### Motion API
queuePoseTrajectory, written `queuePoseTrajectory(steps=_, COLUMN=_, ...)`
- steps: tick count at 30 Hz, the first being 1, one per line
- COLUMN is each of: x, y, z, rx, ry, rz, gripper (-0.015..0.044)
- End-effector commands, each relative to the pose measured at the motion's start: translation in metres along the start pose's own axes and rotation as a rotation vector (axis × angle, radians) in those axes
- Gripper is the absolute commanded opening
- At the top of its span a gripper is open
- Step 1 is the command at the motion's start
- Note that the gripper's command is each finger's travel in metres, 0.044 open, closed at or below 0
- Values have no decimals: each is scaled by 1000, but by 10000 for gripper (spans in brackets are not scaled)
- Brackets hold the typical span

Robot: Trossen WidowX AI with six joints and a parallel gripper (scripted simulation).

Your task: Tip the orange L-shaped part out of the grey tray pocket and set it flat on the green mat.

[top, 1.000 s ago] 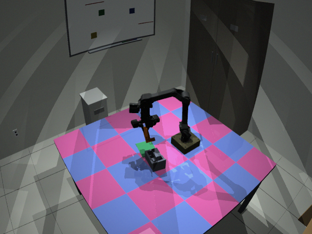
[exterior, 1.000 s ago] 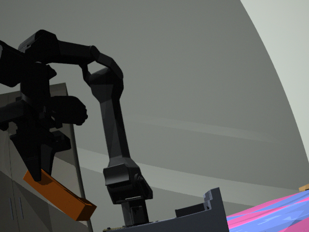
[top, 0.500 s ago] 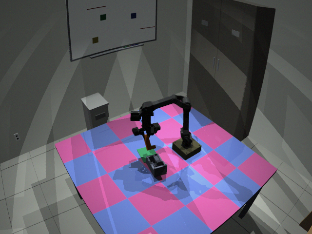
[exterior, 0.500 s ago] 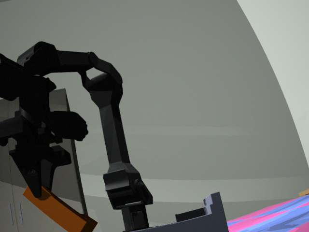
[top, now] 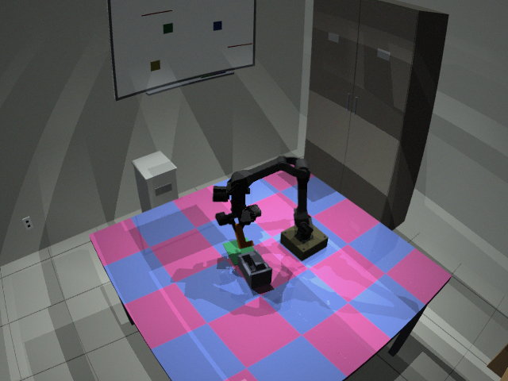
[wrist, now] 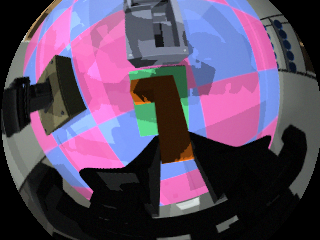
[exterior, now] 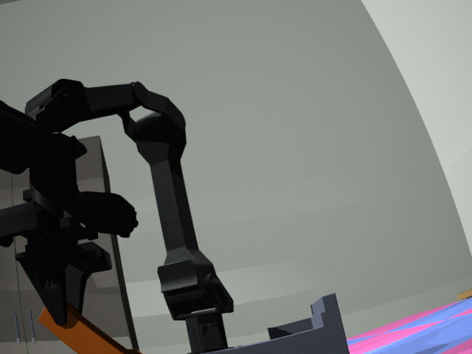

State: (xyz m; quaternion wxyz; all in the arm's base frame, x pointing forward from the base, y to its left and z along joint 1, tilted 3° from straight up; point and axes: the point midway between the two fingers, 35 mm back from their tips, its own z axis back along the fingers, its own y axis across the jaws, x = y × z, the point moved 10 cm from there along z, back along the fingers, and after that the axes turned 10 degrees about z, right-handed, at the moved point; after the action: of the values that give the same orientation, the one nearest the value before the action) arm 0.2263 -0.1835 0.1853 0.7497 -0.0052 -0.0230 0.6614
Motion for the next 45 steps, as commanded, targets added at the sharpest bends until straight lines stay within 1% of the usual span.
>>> queuePoseTrajectory(steps=1, x=0, y=0, z=-8, rx=7, ry=-5, rz=-1, gripper=0)
queuePoseTrajectory(steps=22, x=0, y=0, z=-39, rx=7, ry=-5, rz=-1, gripper=0)
queuePoseTrajectory(steps=45, x=0, y=1, z=-40, rx=7, ry=-4, rz=4, gripper=0)
